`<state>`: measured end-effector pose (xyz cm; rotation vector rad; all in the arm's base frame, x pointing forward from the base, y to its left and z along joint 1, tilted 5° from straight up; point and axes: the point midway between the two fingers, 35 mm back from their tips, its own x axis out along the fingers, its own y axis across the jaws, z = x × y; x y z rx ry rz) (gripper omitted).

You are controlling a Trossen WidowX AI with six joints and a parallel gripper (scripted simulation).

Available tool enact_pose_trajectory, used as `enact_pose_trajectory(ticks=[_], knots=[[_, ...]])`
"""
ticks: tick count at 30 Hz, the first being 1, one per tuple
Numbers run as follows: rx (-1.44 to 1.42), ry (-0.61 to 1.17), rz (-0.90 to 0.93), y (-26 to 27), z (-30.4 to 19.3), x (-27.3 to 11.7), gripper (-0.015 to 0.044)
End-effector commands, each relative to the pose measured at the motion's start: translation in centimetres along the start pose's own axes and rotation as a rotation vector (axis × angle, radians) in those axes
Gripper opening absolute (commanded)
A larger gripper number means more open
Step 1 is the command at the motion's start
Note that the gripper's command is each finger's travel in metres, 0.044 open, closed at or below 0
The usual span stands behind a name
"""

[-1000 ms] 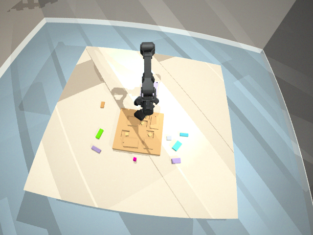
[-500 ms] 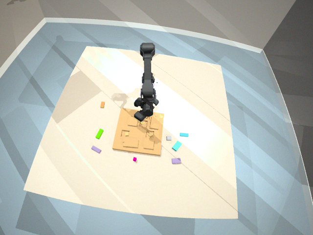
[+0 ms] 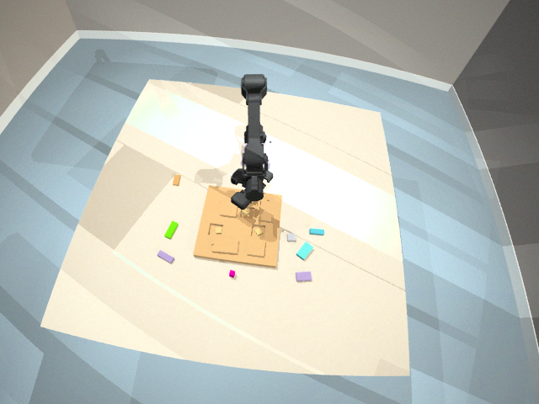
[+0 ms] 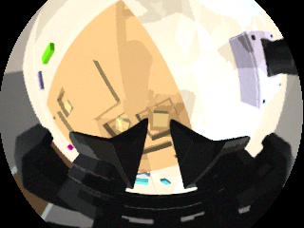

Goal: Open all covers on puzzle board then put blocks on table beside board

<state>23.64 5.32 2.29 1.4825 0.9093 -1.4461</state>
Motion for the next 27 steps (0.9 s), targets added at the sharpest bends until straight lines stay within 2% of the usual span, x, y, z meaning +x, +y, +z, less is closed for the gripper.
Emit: enact_pose_trajectory(ticks=[1,10,19,27], knots=[[-0.005,-0.007,-0.007,-0.13,0.11,0.59,0.0144],[-0.005,-0.007,-0.007,-0.14,0.11,0.82,0.0144],[0.000,-0.002,-0.002,-0.07,0.05,0.60,0.0084],[-0.001,-0.002,-0.003,-0.05,0.03,0.29,0.0080]])
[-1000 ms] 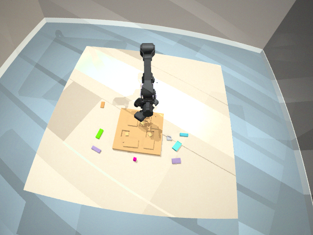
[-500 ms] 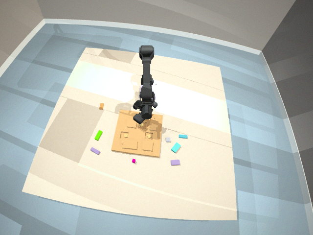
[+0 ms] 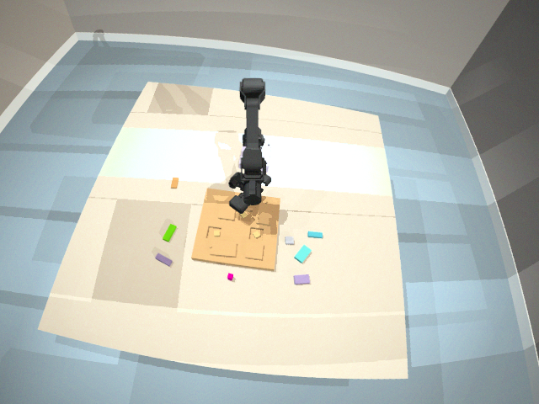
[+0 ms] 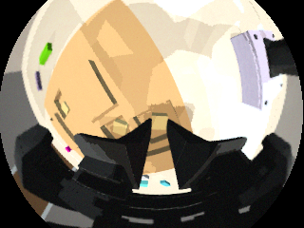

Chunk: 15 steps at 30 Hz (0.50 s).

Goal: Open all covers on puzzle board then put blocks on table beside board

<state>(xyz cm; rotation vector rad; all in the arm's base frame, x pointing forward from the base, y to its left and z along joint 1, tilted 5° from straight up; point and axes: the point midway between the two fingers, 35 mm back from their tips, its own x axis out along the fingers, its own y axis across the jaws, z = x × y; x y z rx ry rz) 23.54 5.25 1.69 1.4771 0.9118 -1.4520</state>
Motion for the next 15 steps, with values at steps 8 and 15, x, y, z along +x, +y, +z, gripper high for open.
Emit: enact_pose_trajectory(ticks=[8,15], knots=[[-0.001,0.001,0.002,0.1,-0.1,-1.3,0.0080],[-0.002,0.000,0.001,0.1,-0.1,-2.2,0.0080]])
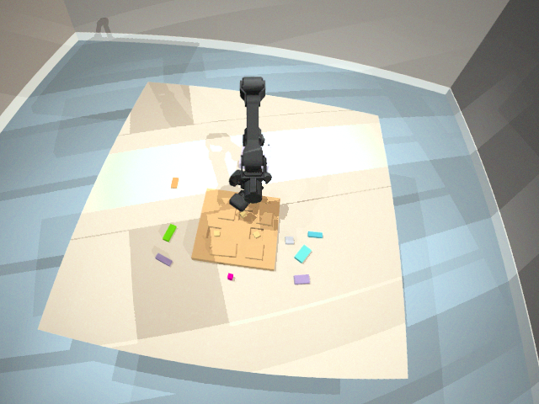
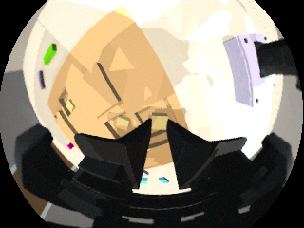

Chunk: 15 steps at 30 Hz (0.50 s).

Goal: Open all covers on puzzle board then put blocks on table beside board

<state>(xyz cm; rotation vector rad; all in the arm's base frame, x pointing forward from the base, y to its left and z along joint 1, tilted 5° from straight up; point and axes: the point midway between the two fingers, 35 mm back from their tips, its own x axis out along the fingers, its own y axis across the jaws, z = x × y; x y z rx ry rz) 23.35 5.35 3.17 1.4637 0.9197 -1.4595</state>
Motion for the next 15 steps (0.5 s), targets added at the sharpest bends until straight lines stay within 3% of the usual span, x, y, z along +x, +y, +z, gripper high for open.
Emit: enact_pose_trajectory(ticks=[1,15], knots=[[0.004,0.007,0.011,0.2,-0.1,-0.9,0.0080],[0.003,0.006,0.009,0.1,0.0,-2.7,0.0080]])
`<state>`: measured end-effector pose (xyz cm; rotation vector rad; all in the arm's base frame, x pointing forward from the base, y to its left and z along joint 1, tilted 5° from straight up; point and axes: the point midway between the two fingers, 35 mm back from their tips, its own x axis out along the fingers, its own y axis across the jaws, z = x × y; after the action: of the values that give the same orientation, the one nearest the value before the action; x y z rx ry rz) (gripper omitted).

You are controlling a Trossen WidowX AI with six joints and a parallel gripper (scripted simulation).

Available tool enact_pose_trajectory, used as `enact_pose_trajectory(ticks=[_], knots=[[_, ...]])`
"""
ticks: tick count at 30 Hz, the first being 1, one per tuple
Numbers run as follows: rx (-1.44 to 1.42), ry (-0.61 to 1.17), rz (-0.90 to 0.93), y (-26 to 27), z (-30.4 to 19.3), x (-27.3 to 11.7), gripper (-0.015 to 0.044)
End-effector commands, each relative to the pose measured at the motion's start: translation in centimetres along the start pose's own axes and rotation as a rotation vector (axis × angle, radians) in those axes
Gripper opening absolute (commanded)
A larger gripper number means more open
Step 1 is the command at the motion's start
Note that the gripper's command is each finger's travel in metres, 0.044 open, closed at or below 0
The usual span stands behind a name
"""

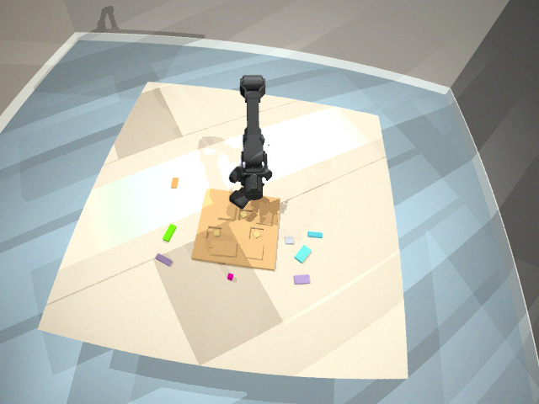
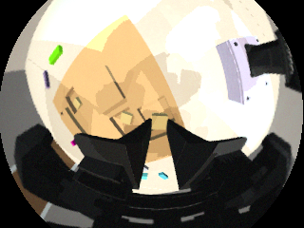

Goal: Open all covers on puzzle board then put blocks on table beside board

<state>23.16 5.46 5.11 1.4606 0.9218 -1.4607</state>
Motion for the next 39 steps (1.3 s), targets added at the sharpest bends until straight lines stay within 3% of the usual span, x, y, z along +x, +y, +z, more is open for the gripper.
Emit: enact_pose_trajectory(ticks=[1,27,39], knots=[[0.004,0.007,0.011,0.1,0.0,-0.9,0.0080],[0.004,0.007,0.010,0.1,-0.1,-6.0,0.0080],[0.004,0.011,0.009,0.3,-3.7,-6.5,0.0080]])
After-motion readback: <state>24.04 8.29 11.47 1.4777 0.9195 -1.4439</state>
